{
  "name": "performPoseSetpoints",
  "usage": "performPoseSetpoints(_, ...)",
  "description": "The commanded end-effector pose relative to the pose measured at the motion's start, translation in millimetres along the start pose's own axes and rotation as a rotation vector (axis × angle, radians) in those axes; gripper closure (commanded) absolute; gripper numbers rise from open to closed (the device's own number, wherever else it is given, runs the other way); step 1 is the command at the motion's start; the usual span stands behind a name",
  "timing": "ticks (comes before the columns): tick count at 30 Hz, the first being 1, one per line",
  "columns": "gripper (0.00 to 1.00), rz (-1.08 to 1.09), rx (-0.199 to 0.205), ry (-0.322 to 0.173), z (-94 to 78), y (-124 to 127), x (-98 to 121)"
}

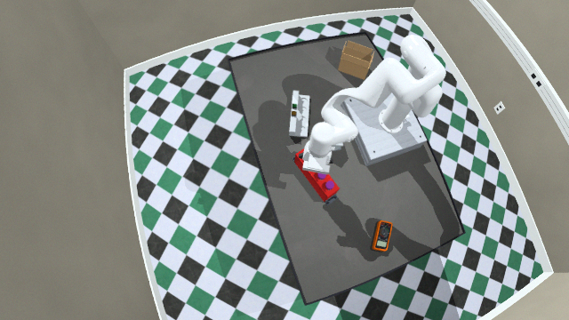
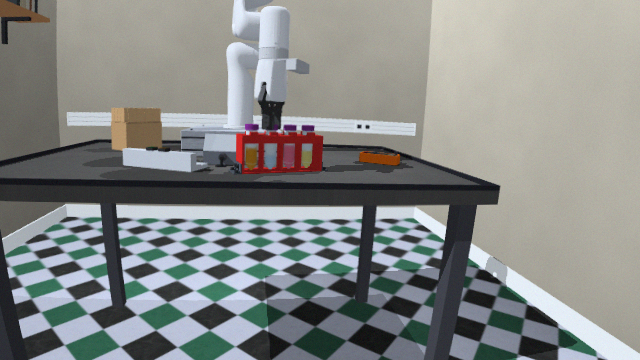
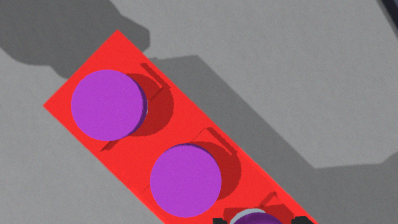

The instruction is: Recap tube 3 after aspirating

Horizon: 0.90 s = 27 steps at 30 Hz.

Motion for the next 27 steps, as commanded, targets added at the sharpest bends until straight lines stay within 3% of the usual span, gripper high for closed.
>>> performPoseSetpoints(1,1.00,0.000,0.008,-0.003,1.3,0.7,-1.2)
performPoseSetpoints(10,1.00,0.000,0.008,-0.003,1.3,0.7,-1.2)
performPoseSetpoints(27,1.00,0.750,0.007,-0.006,1.7,0.7,-1.2)
Point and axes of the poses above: the point where the finger pads meet when closed, its own z axis back along the fingers, its own y axis across the jaws, x = y × z, the point moved 7 cm from there along z, back along the fingers, and after that the axes turned 6 degrees about z, right-handed, at the moved point
